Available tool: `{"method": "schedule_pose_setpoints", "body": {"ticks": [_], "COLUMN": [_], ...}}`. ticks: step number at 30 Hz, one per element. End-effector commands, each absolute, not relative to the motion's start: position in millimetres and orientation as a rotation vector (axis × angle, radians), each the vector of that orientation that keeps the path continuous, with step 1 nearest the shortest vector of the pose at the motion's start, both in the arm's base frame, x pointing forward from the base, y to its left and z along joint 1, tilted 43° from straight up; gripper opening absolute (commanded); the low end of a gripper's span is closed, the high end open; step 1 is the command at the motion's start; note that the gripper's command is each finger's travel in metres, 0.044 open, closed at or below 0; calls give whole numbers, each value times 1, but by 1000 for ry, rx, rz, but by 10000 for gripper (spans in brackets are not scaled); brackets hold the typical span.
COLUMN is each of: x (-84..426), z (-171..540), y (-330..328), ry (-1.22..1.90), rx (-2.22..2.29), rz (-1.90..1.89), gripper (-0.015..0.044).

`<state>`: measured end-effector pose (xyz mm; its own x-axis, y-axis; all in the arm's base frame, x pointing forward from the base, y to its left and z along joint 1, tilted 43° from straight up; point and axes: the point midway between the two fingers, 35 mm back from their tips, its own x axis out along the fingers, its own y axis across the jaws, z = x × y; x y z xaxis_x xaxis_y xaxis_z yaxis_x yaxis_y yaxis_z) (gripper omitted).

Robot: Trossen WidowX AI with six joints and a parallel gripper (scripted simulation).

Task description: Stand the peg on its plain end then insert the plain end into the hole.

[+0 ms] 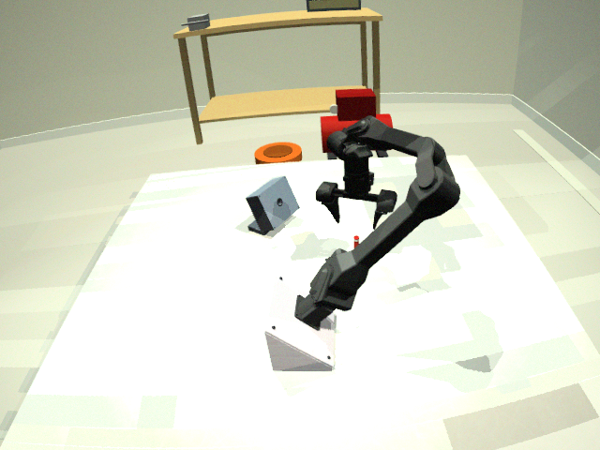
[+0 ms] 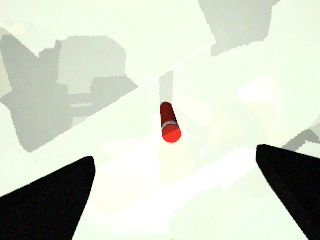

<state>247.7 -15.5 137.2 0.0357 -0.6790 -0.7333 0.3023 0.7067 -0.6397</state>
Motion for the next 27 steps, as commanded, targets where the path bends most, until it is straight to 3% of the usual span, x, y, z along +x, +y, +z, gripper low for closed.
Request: {"method": "schedule_pose_setpoints", "body": {"ticks": [1,27], "x": [248,248], "z": [137,134], "y": [-16,-19], "ry": [1290,947], "rx": [-275,249], "rz": [-840,-1212], "gripper": [440,440]}}
